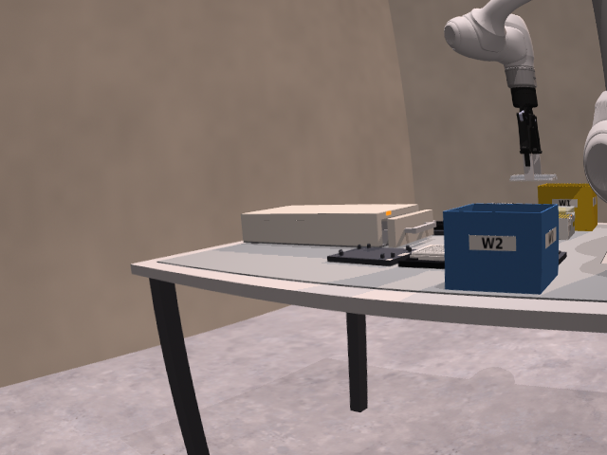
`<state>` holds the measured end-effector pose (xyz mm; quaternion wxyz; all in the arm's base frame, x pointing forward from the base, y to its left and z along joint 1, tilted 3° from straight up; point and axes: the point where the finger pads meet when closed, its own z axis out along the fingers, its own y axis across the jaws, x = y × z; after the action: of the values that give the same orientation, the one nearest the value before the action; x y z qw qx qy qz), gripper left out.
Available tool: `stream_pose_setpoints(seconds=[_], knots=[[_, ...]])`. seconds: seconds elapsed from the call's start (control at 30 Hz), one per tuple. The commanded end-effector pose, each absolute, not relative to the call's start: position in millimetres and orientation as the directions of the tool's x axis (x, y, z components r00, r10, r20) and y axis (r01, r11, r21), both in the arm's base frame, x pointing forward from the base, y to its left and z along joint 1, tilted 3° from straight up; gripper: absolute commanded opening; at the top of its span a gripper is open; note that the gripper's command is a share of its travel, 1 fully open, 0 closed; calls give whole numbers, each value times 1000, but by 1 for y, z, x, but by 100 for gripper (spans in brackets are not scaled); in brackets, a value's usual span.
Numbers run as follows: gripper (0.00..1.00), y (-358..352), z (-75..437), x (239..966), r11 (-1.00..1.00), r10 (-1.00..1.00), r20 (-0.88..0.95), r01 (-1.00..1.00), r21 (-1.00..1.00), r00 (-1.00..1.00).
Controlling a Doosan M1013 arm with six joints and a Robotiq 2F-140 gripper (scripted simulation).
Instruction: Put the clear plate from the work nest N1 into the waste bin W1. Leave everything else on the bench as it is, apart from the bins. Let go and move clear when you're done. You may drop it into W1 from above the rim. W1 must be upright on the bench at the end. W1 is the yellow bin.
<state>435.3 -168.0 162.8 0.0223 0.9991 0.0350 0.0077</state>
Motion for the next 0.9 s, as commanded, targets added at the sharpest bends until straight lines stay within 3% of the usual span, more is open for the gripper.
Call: stream_pose_setpoints(seconds=[0.0,0.87], knots=[[10,-177,161,428,-997,71,18,70,42,997],[10,-230,163,397,-997,71,18,70,42,997]])
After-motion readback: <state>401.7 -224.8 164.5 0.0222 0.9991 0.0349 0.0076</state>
